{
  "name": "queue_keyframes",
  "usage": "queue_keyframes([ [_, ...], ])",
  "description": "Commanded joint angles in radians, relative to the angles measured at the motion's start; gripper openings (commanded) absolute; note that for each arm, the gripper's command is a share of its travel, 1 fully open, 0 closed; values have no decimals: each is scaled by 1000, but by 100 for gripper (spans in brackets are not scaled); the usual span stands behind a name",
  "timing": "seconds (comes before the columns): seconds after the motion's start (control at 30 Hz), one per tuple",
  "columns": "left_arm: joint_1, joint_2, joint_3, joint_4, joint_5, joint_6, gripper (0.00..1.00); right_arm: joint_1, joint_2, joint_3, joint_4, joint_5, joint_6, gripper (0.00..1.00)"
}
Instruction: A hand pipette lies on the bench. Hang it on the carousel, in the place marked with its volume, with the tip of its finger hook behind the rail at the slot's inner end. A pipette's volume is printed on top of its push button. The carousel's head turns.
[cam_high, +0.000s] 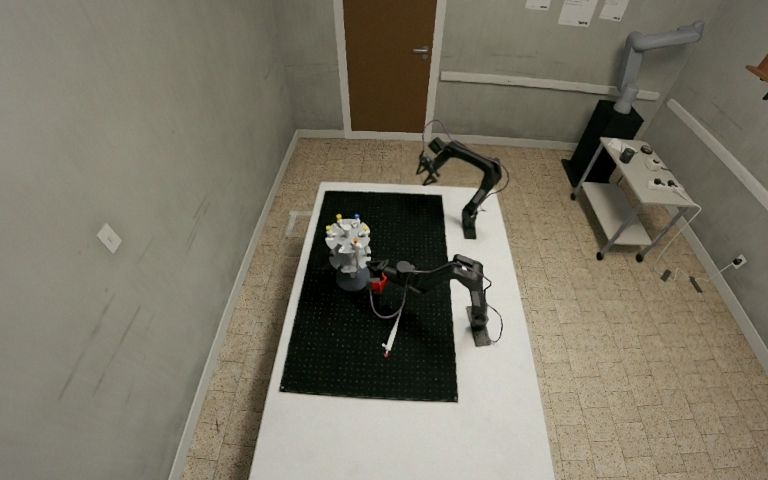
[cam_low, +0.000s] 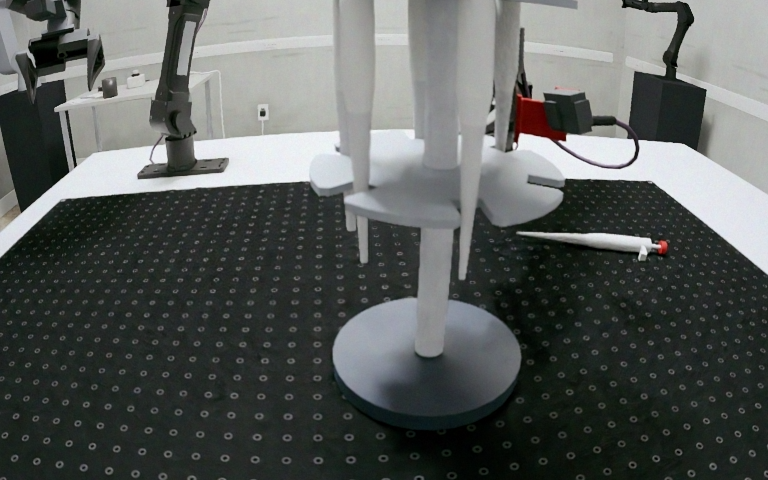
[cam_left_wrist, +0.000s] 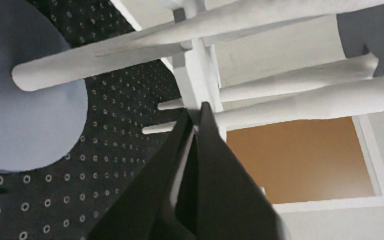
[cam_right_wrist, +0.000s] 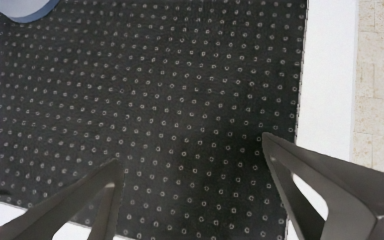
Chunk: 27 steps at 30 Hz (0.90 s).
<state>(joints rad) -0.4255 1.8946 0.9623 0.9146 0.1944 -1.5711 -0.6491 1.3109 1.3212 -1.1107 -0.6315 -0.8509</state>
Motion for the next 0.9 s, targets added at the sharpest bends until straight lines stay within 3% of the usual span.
queue_keyframes([
  [0.0,-8,-37,6,24,-14,1,0,-9,6,20,8,-16,-6,100],
  [0.73,-8,-37,6,24,-14,1,0,-9,6,20,8,-16,-6,100],
  [0.87,-84,-50,-14,28,-209,-2,0,-9,6,20,8,-16,-6,100],
])
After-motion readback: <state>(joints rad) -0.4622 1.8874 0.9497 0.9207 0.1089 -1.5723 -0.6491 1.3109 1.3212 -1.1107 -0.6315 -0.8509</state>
